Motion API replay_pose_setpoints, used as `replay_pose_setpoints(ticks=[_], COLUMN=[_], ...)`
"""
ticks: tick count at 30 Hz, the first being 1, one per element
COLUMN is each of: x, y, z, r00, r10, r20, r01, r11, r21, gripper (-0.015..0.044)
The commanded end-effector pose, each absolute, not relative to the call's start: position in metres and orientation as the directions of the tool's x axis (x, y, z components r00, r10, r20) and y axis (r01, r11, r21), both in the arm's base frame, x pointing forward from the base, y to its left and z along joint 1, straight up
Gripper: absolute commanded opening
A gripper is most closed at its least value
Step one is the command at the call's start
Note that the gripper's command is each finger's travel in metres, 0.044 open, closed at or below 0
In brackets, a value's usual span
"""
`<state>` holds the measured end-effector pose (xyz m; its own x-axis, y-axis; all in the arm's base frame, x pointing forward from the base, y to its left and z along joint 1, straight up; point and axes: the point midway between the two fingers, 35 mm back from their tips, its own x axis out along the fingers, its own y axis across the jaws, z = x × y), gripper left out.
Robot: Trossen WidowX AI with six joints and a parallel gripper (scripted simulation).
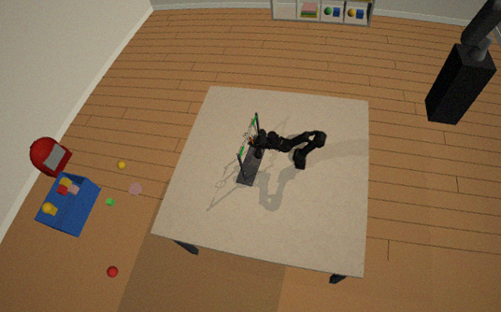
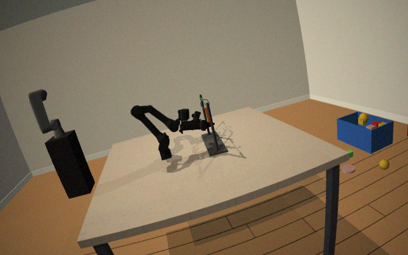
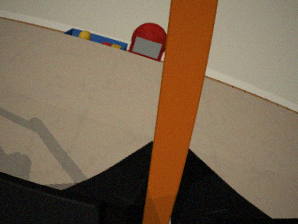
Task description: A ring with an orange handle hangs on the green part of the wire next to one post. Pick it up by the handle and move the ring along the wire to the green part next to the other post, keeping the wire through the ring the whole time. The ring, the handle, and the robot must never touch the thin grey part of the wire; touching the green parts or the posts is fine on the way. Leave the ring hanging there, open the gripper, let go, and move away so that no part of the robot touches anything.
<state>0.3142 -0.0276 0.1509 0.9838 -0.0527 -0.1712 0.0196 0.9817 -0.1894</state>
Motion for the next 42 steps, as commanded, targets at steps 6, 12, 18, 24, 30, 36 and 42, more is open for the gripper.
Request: replay_pose_setpoints(ticks=[6, 12, 18, 24, 30, 36, 42], x=[0.315, 0.317, 0.319, 0.321, 0.322, 0.323, 0.323], y=[-0.004, 0.016, 0.036, 0.055, 0.070, 0.080, 0.085], z=[0.143, 0.142, 0.144, 0.147, 0.152, 0.157, 0.159], r00=[0.984, 0.986, 0.987, 0.989, 0.989, 0.989, 0.989], r10=[-0.021, 0.007, 0.033, 0.054, 0.068, 0.075, 0.074], r20=[-0.176, -0.167, -0.155, -0.141, -0.129, -0.124, -0.126], r01=[0.010, 0.000, -0.009, -0.017, -0.023, -0.027, -0.027], r11=[0.998, 0.999, 0.988, 0.968, 0.947, 0.935, 0.939], r21=[-0.064, 0.044, 0.154, 0.251, 0.320, 0.353, 0.342], gripper=[-0.0150, -0.0150, -0.0150, -0.0150, -0.0150, -0.0150, -0.0150])
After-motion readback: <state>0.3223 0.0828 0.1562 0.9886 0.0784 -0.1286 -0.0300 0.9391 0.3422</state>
